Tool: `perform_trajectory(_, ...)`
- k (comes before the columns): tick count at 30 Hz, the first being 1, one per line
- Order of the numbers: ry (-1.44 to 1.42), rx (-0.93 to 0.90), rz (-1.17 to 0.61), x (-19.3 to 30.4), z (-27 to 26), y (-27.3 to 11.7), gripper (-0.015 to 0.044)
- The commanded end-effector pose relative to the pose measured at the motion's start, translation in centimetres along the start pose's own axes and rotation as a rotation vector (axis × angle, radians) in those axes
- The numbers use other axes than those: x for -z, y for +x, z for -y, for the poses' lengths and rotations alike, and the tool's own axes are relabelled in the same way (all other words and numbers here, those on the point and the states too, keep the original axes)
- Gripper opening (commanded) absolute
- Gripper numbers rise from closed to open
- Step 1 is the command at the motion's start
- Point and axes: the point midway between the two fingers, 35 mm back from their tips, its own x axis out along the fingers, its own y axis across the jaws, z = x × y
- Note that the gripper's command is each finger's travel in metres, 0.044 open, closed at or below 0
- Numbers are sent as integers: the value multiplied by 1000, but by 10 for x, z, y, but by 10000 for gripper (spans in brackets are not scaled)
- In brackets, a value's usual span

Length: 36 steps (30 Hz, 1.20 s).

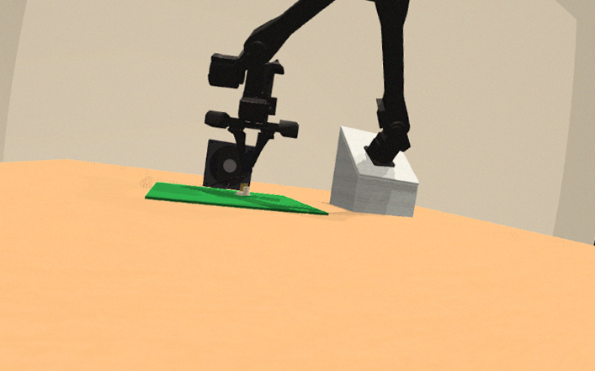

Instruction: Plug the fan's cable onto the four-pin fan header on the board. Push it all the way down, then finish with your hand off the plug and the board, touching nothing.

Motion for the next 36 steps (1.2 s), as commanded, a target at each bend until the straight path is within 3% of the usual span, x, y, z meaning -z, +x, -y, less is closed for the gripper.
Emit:
perform_trajectory(1,123,0,-4,8,2,1,0)
perform_trajectory(11,413,0,-3,23,4,2,0)
perform_trajectory(36,416,0,-3,17,6,0,0)
